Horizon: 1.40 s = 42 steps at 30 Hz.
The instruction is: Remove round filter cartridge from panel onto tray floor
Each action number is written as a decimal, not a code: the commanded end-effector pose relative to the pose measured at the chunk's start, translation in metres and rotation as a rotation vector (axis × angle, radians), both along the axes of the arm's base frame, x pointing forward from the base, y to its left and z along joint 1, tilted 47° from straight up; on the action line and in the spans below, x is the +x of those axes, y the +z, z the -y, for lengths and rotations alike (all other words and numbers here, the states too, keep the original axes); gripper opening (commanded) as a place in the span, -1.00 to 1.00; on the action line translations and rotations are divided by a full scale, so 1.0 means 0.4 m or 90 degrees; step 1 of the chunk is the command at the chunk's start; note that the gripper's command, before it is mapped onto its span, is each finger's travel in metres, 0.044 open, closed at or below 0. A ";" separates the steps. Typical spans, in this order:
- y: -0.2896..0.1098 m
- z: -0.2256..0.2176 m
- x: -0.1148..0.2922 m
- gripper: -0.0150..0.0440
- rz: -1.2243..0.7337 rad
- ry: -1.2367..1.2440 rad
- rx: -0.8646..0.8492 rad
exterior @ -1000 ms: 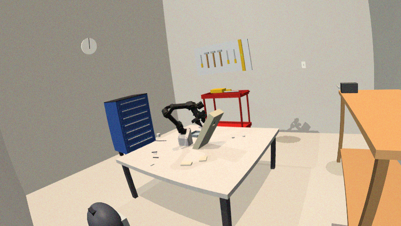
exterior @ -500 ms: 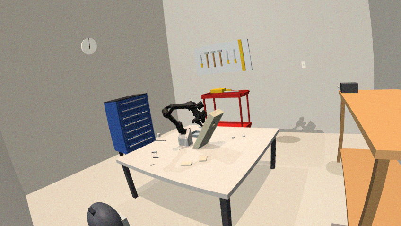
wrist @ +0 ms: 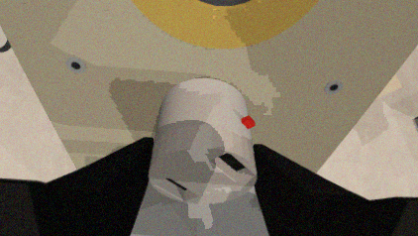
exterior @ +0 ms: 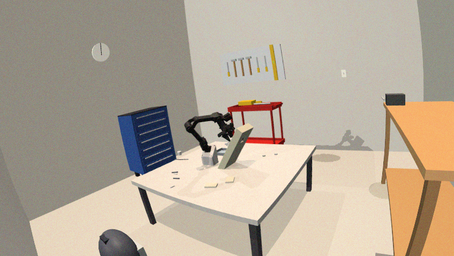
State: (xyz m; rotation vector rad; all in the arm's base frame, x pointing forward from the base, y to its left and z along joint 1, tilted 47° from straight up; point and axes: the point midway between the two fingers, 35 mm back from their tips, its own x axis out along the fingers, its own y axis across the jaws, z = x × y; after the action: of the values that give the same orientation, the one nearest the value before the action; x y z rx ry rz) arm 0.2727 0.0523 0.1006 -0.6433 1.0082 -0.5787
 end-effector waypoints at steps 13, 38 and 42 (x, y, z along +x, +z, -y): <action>0.113 -0.147 -0.061 -0.49 0.006 0.004 0.006; -0.049 -0.283 -0.048 -0.49 -0.026 0.021 0.000; -0.109 -0.320 -0.076 -0.49 -0.107 0.075 0.009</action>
State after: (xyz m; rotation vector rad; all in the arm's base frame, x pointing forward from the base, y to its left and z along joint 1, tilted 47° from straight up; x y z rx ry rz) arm 0.2525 0.1719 0.0735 -0.6853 1.0666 -0.4938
